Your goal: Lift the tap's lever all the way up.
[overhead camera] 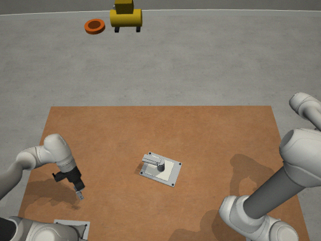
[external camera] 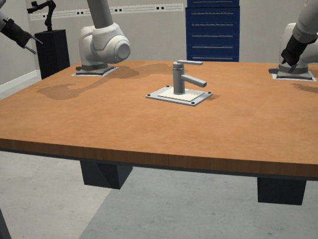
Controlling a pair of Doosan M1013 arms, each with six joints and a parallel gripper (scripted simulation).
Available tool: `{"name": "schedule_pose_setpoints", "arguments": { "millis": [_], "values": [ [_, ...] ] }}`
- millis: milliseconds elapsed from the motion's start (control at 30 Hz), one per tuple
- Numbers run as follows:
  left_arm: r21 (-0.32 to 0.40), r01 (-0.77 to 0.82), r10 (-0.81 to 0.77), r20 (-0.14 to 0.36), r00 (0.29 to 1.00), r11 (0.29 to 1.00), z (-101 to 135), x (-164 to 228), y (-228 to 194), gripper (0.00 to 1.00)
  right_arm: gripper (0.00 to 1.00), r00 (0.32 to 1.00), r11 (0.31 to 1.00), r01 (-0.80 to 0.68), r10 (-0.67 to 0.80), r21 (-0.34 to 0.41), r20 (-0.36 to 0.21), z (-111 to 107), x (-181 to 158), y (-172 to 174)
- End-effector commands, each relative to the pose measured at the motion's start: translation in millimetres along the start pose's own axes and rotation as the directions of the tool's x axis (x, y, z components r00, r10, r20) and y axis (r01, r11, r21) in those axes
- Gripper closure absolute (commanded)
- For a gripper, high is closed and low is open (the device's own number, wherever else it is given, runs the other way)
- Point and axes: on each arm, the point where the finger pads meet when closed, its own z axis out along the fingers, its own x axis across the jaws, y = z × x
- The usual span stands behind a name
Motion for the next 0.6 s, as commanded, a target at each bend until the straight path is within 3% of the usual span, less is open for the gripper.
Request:
{"name": "schedule_pose_setpoints", "arguments": {
  "millis": [0,167,567],
  "values": [
    [0.000,0.000,0.000,-0.001,1.000,1.000,-0.3,0.1,0.1,0.00,0.00,0.997,0.996,0.073,-0.072,0.044,-0.015,-4.9,3.6,36.1],
    [0.000,0.000,0.000,-0.001,1.000,1.000,-0.3,0.1,0.1,0.00,0.00,0.992,0.990,0.122,-0.120,0.072,-0.030,-5.8,4.2,61.7],
    [0.000,0.000,0.000,-0.001,1.000,1.000,-0.3,0.1,0.1,0.00,0.00,0.946,0.935,0.318,-0.301,0.159,-0.123,2.0,-5.3,162.2]
  ]
}}
